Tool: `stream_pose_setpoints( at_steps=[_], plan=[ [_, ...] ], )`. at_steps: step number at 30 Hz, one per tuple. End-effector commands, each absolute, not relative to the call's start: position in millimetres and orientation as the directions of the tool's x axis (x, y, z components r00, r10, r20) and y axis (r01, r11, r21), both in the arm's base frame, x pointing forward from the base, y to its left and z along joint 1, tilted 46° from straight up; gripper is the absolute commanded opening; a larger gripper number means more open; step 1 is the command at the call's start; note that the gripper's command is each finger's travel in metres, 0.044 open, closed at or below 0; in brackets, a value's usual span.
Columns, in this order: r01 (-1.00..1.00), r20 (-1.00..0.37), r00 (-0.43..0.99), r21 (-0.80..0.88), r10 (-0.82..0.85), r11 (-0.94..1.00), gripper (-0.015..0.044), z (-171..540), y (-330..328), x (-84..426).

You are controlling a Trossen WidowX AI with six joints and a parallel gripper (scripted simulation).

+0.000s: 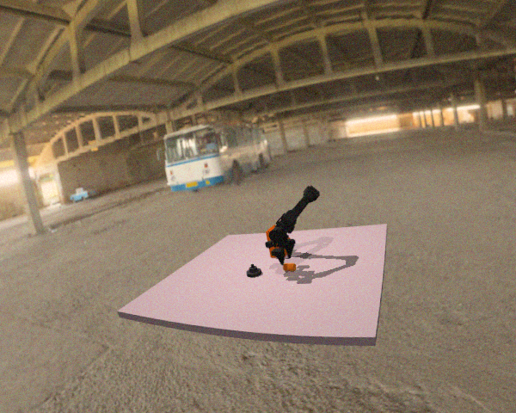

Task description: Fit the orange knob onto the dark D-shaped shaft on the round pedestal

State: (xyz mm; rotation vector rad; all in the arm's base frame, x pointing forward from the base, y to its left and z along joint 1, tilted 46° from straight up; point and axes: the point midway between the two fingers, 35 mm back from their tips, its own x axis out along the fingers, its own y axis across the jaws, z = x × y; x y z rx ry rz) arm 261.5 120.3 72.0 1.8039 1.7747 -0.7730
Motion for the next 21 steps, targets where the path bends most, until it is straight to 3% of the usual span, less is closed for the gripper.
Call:
stream_pose_setpoints(
  at_steps=[1, 21],
  plan=[
    [0.998, -0.691, -0.014, -0.055, 0.723, -0.034, 0.0440, 66.5, 125.1, 259.8],
    [0.998, -0.689, -0.014, -0.055, 0.725, -0.034, 0.0440, 44.4, 148.9, 258.8]
  ],
)
